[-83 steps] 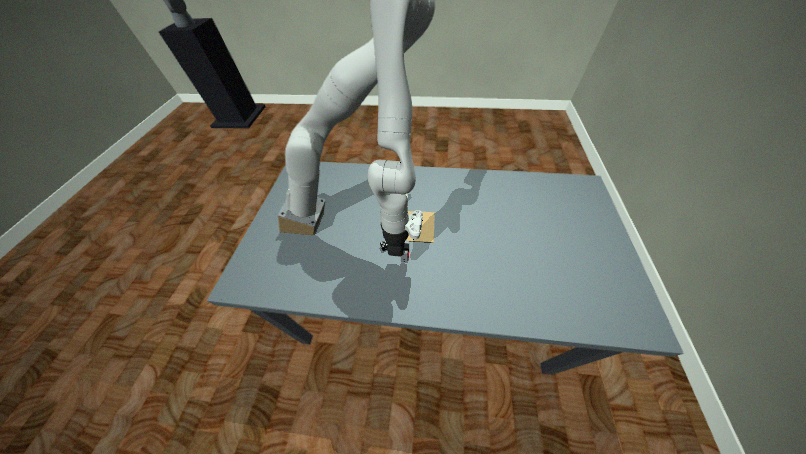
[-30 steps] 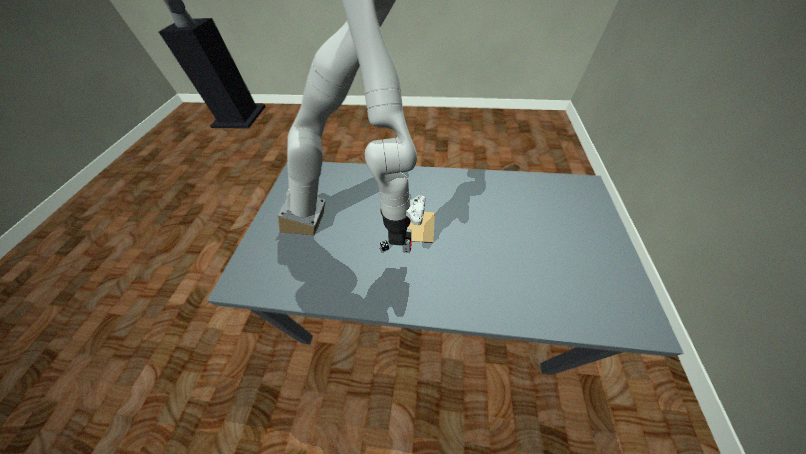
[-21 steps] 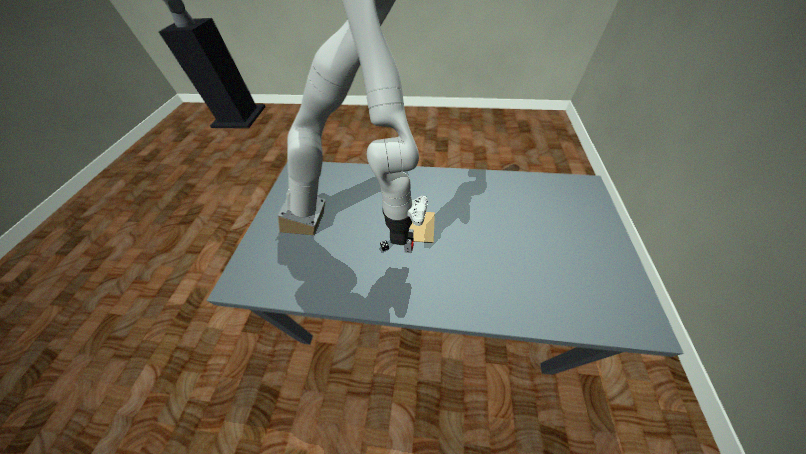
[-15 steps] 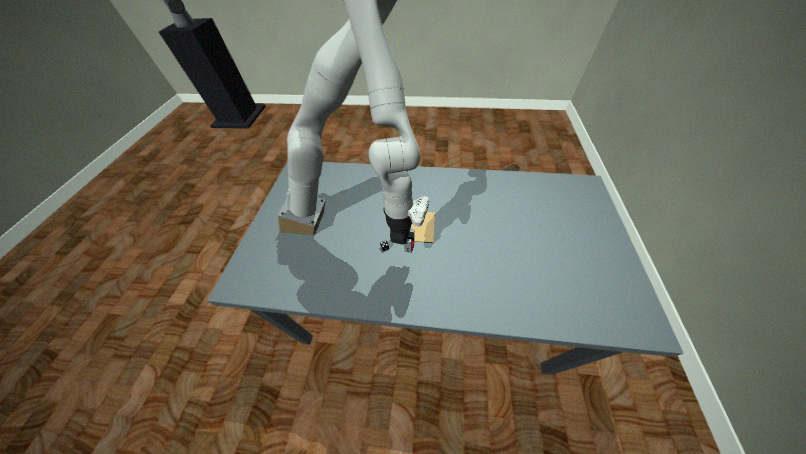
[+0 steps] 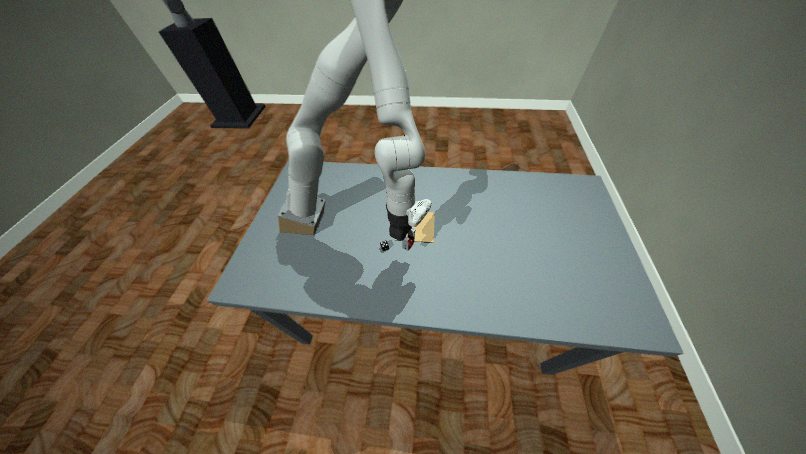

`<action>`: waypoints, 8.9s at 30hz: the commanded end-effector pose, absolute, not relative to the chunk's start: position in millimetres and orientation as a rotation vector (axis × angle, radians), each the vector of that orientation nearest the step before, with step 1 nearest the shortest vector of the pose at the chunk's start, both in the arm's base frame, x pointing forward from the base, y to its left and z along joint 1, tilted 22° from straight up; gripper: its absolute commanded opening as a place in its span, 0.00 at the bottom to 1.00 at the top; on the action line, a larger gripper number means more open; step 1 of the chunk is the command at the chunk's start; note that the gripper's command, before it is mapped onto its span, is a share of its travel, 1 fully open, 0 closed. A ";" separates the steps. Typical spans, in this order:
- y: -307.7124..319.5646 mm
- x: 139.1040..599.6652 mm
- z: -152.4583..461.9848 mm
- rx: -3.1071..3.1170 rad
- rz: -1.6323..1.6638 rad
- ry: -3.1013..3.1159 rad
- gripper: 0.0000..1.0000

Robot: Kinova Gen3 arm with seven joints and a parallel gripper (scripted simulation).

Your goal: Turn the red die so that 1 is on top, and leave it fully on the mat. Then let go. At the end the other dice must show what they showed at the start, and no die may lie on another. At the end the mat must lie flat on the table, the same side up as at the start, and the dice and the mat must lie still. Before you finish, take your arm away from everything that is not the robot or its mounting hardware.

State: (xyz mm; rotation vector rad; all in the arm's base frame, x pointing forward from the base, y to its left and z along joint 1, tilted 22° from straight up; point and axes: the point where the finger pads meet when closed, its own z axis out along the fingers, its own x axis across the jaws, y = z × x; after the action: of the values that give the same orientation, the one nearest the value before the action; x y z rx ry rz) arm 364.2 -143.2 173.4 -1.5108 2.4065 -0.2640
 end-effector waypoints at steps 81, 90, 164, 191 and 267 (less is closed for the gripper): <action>6.9 379.2 177.2 0.707 0.113 2.680 0.49; 8.2 379.3 177.5 0.718 0.116 2.675 0.49; 4.0 377.5 176.3 0.387 1.247 2.223 0.49; 2.9 377.8 175.0 0.331 1.398 2.114 0.49; 1.9 403.9 109.4 0.331 1.398 2.114 0.49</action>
State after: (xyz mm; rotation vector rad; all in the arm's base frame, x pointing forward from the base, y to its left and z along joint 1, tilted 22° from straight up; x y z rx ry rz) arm 401.9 2.3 111.0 0.3452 2.1144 1.4063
